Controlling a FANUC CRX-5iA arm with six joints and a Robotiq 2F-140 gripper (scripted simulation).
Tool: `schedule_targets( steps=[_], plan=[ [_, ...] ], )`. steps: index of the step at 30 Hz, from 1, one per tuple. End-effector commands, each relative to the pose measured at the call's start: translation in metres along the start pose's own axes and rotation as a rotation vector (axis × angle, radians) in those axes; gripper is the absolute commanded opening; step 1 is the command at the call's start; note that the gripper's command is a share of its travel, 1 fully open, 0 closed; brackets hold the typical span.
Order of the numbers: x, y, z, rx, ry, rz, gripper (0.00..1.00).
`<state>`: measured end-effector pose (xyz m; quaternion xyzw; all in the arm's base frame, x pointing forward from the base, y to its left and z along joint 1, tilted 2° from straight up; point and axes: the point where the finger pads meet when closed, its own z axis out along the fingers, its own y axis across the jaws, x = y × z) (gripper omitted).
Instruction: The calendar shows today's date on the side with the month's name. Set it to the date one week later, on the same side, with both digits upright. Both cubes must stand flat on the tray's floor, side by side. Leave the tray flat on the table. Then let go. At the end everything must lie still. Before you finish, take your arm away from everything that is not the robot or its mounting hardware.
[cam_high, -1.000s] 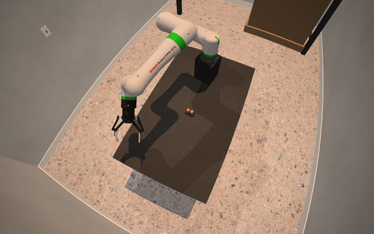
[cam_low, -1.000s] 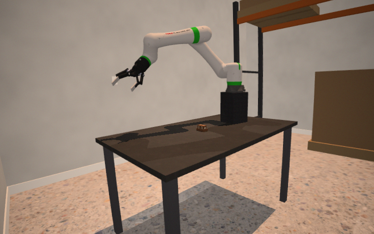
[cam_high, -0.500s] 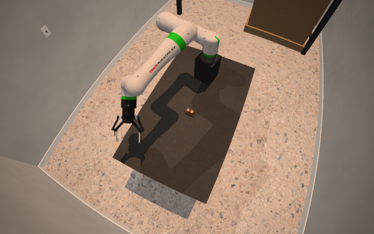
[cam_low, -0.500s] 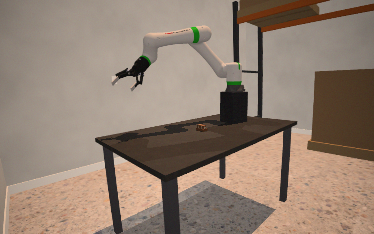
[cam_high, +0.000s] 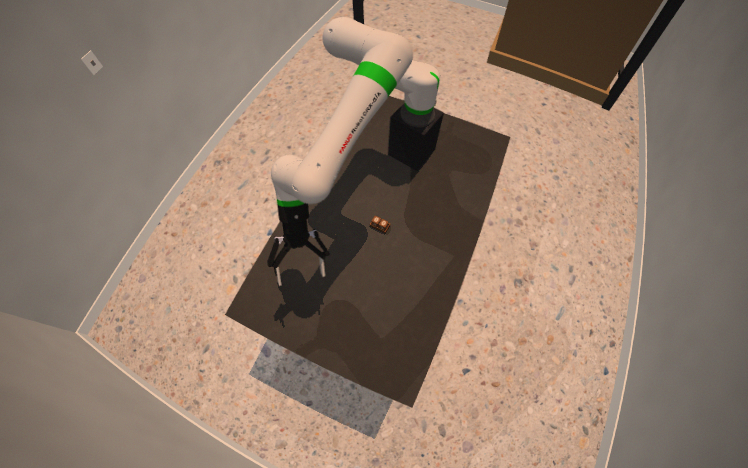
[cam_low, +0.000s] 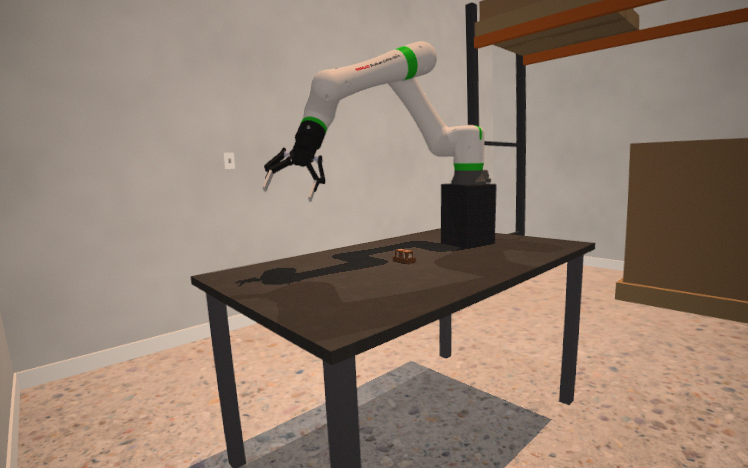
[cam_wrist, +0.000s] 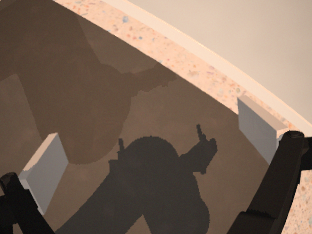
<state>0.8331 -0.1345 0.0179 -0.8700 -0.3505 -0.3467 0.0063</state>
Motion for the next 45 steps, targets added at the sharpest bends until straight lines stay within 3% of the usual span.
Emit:
schedule_targets(
  steps=[1, 2, 4, 5, 7, 8, 10, 11, 13, 14, 18, 19, 20, 21, 23, 24, 25, 26, 28, 30, 33, 45],
  plan=[
    [-0.005, -0.038, 0.000, 0.033, -0.042, -0.029, 1.00],
    [-0.014, -0.080, -0.001, 0.081, -0.089, -0.075, 1.00],
    [-0.014, -0.080, -0.001, 0.081, -0.089, -0.075, 1.00],
    [-0.025, -0.117, -0.004, 0.130, -0.138, -0.125, 1.00],
    [-0.026, -0.122, -0.005, 0.130, -0.138, -0.125, 1.00],
    [-0.038, -0.154, -0.010, 0.178, -0.189, -0.180, 1.00],
    [-0.040, -0.163, -0.011, 0.178, -0.189, -0.180, 1.00],
    [-0.053, -0.192, -0.018, 0.225, -0.239, -0.237, 1.00],
    [-0.057, -0.202, -0.020, 0.225, -0.239, -0.237, 1.00],
    [-0.070, -0.228, -0.029, 0.269, -0.287, -0.296, 1.00],
    [-0.074, -0.238, -0.031, 0.269, -0.287, -0.296, 1.00],
    [-0.092, -0.270, -0.044, 0.310, -0.332, -0.354, 1.00],
    [-0.092, -0.270, -0.044, 0.310, -0.332, -0.354, 1.00],
    [-0.109, -0.295, -0.056, 0.346, -0.374, -0.410, 1.00],
    [-0.110, -0.297, -0.057, 0.346, -0.374, -0.410, 1.00],
    [-0.127, -0.320, -0.070, 0.378, -0.411, -0.462, 1.00],
    [-0.127, -0.320, -0.070, 0.378, -0.411, -0.462, 1.00],
    [-0.142, -0.338, -0.082, 0.405, -0.443, -0.508, 1.00],
    [-0.142, -0.338, -0.082, 0.405, -0.443, -0.508, 1.00],
    [-0.165, -0.363, -0.101, 0.443, -0.490, -0.579, 1.00],
    [-0.178, -0.375, -0.111, 0.463, -0.515, -0.618, 1.00],
    [-0.183, -0.379, -0.115, 0.469, -0.523, -0.631, 1.00]
  ],
)
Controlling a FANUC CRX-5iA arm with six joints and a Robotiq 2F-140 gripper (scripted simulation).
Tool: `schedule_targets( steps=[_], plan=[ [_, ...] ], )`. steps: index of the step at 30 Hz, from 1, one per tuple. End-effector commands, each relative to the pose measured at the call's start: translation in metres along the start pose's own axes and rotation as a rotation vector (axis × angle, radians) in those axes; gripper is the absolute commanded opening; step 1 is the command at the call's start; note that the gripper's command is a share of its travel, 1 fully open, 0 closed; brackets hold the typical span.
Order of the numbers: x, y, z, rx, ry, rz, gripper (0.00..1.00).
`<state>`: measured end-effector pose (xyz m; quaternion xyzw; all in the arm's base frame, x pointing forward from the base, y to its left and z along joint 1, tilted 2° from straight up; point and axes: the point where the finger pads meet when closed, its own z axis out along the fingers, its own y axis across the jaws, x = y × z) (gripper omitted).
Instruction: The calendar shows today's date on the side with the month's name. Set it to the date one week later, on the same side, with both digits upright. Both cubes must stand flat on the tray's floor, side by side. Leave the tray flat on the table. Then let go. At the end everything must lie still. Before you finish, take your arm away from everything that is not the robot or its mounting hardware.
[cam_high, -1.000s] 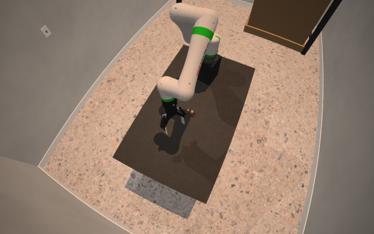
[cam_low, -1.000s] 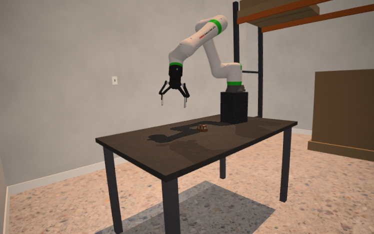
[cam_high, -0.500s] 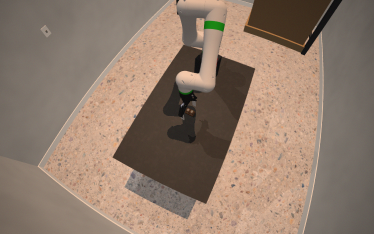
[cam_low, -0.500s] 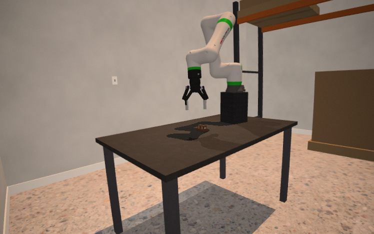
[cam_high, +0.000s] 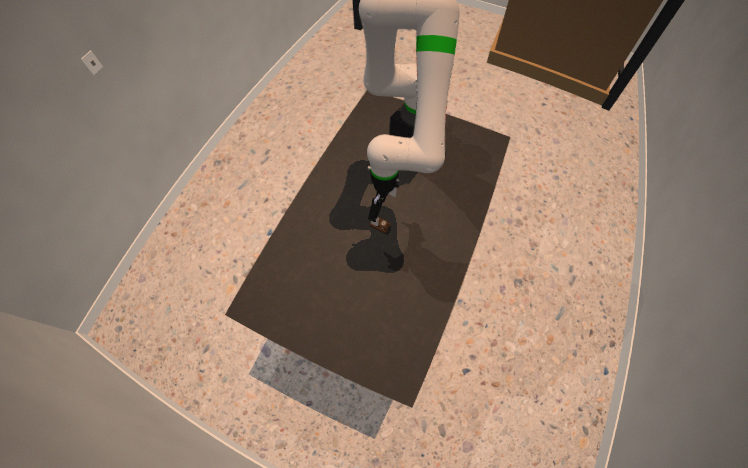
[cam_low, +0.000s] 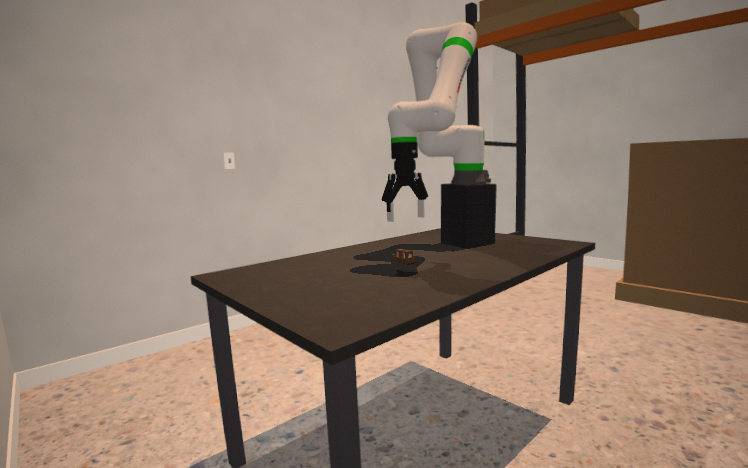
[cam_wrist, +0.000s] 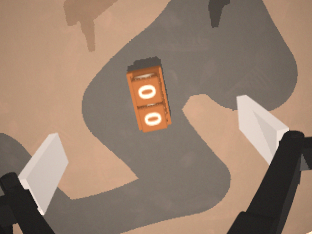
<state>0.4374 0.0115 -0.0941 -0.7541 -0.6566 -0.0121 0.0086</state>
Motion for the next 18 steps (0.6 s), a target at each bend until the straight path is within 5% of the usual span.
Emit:
schedule_targets(
  steps=[1, 7, 14, 15, 18],
  plan=[
    [0.000, 0.000, 0.000, 0.000, 0.000, 0.000, 1.00],
    [0.000, 0.000, 0.002, 0.000, 0.000, 0.000, 1.00],
    [-0.001, 0.000, 0.031, 0.000, 0.000, 0.000, 1.00],
    [-0.001, 0.000, 0.031, 0.000, 0.000, 0.000, 0.29],
    [-0.001, 0.000, 0.031, 0.000, 0.000, 0.000, 0.29]
  ],
)
